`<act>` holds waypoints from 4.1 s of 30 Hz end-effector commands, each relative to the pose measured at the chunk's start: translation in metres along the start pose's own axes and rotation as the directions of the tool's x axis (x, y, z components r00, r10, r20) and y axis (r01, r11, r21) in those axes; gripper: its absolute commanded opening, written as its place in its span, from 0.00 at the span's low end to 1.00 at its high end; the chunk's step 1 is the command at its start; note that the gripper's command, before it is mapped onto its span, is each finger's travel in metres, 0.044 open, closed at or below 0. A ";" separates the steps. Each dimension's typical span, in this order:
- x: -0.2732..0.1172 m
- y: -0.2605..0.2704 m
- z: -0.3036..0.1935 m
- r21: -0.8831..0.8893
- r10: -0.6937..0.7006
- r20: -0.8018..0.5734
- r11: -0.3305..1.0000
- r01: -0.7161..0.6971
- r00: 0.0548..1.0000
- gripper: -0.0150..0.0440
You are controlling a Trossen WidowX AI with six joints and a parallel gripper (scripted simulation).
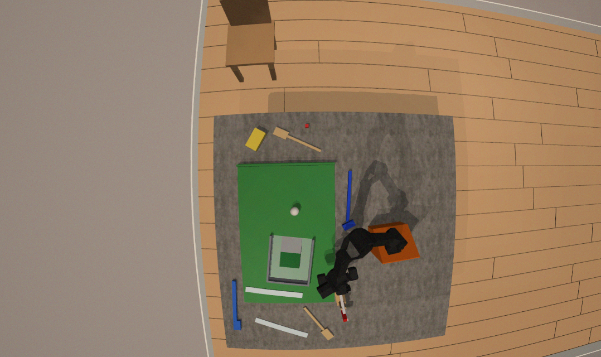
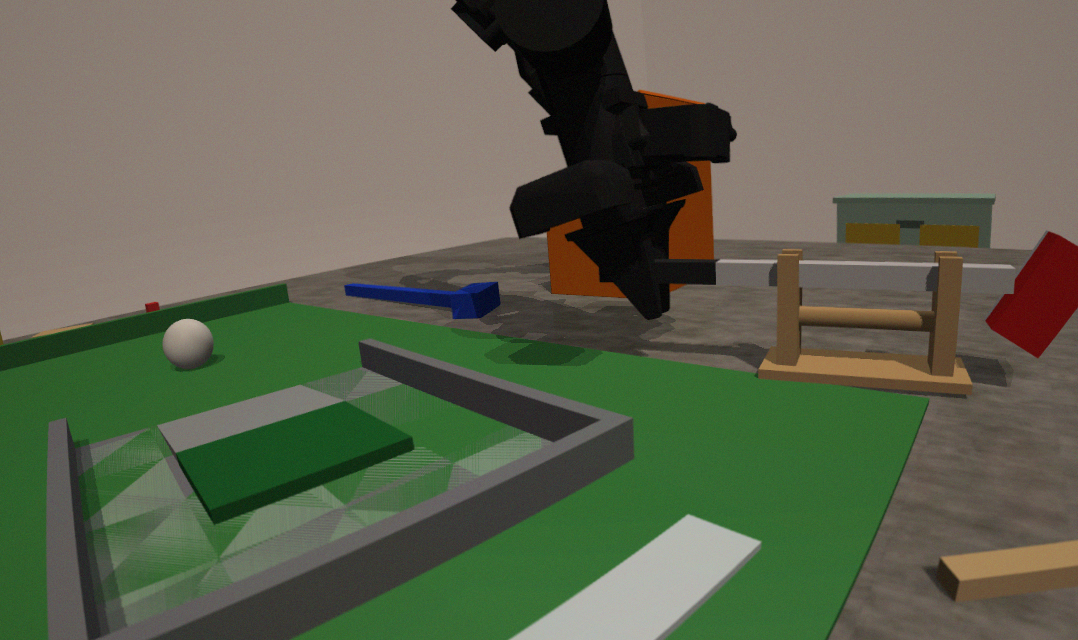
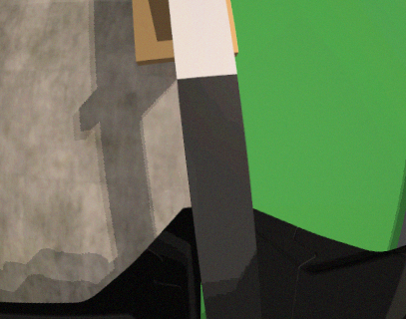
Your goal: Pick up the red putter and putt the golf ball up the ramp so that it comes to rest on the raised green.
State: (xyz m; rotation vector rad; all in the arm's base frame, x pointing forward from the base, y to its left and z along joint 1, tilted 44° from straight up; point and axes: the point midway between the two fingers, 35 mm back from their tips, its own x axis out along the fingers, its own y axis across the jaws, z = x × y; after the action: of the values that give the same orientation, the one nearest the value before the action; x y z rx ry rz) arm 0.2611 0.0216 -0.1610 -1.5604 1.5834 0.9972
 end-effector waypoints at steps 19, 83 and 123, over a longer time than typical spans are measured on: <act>-0.089 -0.002 0.025 -0.002 -0.005 -0.001 1.000 0.005 1.000 0.25; -0.199 0.079 -0.298 0.917 -0.002 -0.272 -0.304 0.259 0.962 0.25; -0.136 0.081 -0.317 0.913 0.005 -0.278 -0.308 0.266 0.960 0.25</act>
State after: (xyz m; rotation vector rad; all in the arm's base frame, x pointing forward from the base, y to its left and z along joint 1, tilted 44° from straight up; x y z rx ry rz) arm 0.1980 -0.1967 0.1109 -0.3916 1.4062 -0.7984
